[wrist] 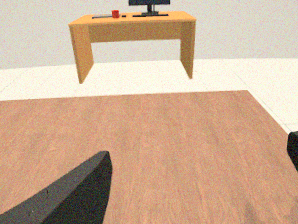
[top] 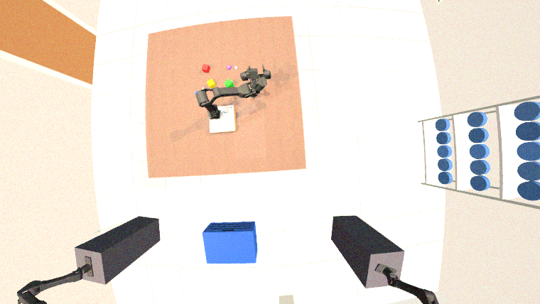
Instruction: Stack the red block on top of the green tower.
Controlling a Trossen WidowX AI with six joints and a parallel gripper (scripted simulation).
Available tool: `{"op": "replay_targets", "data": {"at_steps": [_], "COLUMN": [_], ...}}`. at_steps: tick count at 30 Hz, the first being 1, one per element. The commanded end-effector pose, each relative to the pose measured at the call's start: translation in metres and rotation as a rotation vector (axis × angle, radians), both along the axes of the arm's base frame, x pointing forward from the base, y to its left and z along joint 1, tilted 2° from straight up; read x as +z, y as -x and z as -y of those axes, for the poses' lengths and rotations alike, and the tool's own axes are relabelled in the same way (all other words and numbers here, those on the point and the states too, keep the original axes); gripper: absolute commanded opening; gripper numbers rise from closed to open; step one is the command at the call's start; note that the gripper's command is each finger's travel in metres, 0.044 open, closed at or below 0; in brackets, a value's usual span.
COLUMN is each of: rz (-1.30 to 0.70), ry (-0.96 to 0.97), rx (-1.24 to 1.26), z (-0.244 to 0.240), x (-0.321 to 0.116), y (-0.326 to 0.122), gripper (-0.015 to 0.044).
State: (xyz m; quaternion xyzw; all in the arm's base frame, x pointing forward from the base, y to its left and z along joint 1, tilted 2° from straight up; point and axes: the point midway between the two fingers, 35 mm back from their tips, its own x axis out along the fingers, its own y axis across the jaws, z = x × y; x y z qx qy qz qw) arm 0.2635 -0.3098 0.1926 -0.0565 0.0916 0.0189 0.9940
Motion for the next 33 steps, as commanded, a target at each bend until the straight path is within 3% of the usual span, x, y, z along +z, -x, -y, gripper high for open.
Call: {"op": "replay_targets", "data": {"at_steps": [1, 4, 15, 33], "rz": [-0.002, -0.032, -0.238, -0.706], "ry": [0.002, 0.015, -0.273, -0.532], "rx": [-0.001, -0.013, 0.030, 0.033], "z": [0.000, -0.002, -0.050, -0.190], "x": [0.000, -0.002, -0.026, -0.067], "y": [-0.001, -0.019, -0.098, -0.180], "gripper": [0.0426, 0.0440, 0.0440, 0.0440]}}
